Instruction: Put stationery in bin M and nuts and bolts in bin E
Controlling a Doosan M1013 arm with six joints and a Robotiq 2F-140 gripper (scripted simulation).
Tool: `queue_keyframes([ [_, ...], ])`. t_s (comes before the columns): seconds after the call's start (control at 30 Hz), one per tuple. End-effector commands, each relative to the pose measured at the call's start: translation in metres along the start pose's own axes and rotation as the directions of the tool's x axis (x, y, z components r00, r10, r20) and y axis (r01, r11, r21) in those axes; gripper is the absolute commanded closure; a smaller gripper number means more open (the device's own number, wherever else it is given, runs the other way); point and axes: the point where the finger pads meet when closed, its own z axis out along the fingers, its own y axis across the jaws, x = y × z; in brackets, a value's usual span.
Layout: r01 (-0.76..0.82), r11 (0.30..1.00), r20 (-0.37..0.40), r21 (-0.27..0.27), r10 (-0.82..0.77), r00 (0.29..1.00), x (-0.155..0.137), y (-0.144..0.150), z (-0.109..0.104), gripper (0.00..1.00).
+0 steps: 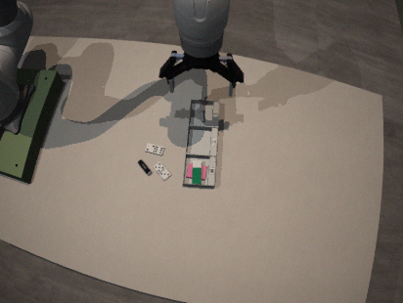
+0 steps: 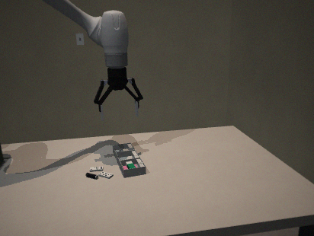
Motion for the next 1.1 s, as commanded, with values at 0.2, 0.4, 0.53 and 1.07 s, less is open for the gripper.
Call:
queue_keyframes([
  [0.2,0.0,1.0,0.0,0.0,0.0,1.0,0.0,0.0,-0.035,0.0],
  [0.4,0.0,1.0,0.0,0.0,0.0,1.0,0.0,0.0,-0.042,0.0],
  [0.53,0.0,1.0,0.0,0.0,0.0,1.0,0.0,0.0,-0.042,0.0],
  [1.07,0.0,1.0,0.0,0.0,0.0,1.0,0.0,0.0,-0.042,0.0],
])
